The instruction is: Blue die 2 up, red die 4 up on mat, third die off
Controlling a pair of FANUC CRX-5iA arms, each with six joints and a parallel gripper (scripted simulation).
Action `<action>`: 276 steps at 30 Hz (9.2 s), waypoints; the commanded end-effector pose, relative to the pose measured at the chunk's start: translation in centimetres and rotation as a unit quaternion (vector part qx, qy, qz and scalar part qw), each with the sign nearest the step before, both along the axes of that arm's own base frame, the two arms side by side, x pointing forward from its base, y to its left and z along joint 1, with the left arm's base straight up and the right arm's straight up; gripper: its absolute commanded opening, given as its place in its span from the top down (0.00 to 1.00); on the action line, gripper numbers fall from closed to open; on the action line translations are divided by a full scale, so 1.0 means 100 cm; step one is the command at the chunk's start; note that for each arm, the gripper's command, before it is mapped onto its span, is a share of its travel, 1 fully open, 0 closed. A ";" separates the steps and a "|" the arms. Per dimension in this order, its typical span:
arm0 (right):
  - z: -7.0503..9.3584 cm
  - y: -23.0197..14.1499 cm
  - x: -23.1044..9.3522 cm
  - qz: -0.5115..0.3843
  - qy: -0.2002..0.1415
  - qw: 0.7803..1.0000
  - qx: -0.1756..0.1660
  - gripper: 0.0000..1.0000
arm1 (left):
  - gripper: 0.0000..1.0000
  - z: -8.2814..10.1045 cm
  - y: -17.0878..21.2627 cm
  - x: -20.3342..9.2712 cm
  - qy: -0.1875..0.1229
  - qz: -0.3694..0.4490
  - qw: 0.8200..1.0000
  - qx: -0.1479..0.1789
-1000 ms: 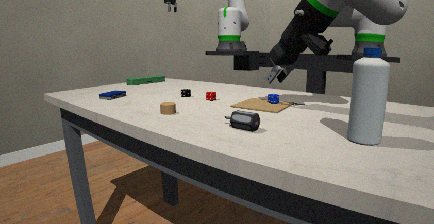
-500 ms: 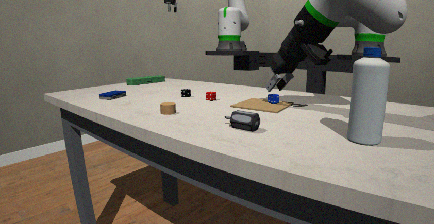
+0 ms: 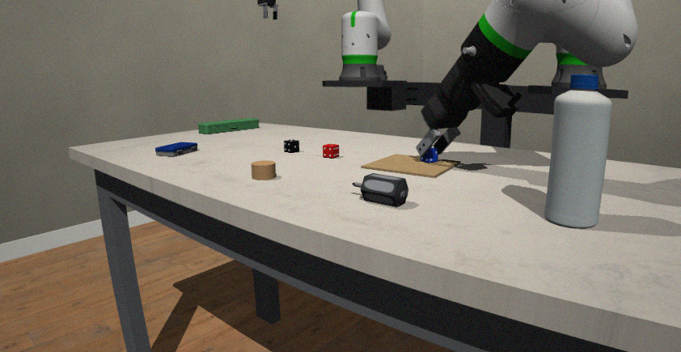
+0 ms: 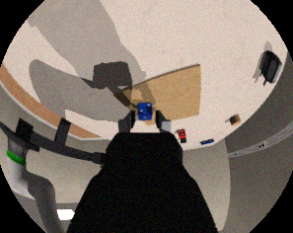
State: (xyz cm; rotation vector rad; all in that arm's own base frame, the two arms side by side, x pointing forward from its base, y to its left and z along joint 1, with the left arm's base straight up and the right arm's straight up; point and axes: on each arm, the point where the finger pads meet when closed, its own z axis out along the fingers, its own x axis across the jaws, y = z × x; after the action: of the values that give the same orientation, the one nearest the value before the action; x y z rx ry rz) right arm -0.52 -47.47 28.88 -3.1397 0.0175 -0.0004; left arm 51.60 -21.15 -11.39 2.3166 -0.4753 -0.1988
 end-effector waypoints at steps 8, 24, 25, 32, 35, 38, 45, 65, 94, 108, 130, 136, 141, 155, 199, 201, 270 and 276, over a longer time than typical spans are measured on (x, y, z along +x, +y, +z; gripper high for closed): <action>0.001 0.000 0.000 0.000 0.000 1.000 -0.001 0.00 | 0.21 -0.008 0.000 0.001 -0.001 0.000 1.000 0.000; 0.001 0.000 0.000 0.000 0.000 1.000 -0.001 0.00 | 0.21 -0.010 0.000 0.001 -0.001 0.000 1.000 0.000; 0.001 0.000 0.000 0.000 0.000 1.000 -0.001 0.00 | 0.21 -0.010 0.000 0.001 -0.001 0.000 1.000 0.000; 0.001 0.000 0.000 0.000 0.000 1.000 -0.001 0.00 | 0.21 -0.010 0.000 0.001 -0.001 0.000 1.000 0.000; 0.001 0.000 0.000 0.000 0.000 1.000 -0.001 0.00 | 0.21 -0.010 0.000 0.001 -0.001 0.000 1.000 0.000; 0.001 0.000 0.000 0.000 0.000 1.000 -0.001 0.00 | 0.51 -0.010 0.000 0.001 -0.001 0.000 1.000 0.000; 0.001 0.000 0.000 0.000 0.000 1.000 -0.001 0.00 | 0.51 -0.010 0.000 0.001 -0.001 0.000 1.000 0.000; 0.001 0.000 0.000 0.000 0.000 1.000 -0.001 0.00 | 0.51 -0.010 0.000 0.001 -0.001 0.000 1.000 0.000; 0.001 0.000 0.000 0.000 0.000 1.000 -0.001 0.00 | 0.51 0.048 0.000 0.001 -0.001 0.000 1.000 0.000; 0.001 0.000 0.000 0.000 0.000 1.000 -0.001 0.00 | 0.51 0.060 0.000 0.001 -0.001 0.000 1.000 0.000; 0.001 0.000 0.000 0.000 0.000 1.000 -0.001 0.00 | 0.51 0.062 -0.003 -0.001 -0.053 0.000 0.991 0.122; 0.001 0.000 0.000 0.000 0.000 1.000 -0.001 0.00 | 0.51 0.062 -0.004 -0.002 -0.069 -0.001 0.984 0.162; 0.001 0.000 0.000 0.000 0.000 1.000 -0.001 0.00 | 0.51 0.063 -0.005 -0.002 -0.096 -0.001 0.970 0.225; 0.001 0.000 0.000 0.000 0.000 1.000 -0.001 0.00 | 0.51 0.064 -0.008 -0.003 -0.130 -0.001 0.944 0.304; 0.001 0.000 0.000 0.000 0.000 1.000 -0.001 0.00 | 0.51 0.062 -0.015 -0.006 -0.242 -0.001 0.789 0.565; 0.001 0.000 0.000 0.000 0.000 1.000 -0.001 0.00 | 0.51 0.062 -0.015 -0.006 -0.245 -0.001 0.784 0.571; 0.001 0.000 0.000 0.000 0.000 1.000 -0.001 0.00 | 0.51 0.015 -0.018 -0.007 -0.279 0.000 0.707 0.650; 0.001 0.000 0.000 0.000 0.000 1.000 -0.001 0.00 | 0.51 0.007 -0.018 -0.007 -0.279 0.000 0.707 0.650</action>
State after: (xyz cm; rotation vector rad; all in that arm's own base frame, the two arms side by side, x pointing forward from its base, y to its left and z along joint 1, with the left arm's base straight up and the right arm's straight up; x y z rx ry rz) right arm -0.52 -47.47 28.88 -3.1397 0.0175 -0.0004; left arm 50.84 -22.89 -10.59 3.8176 -0.7857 0.3219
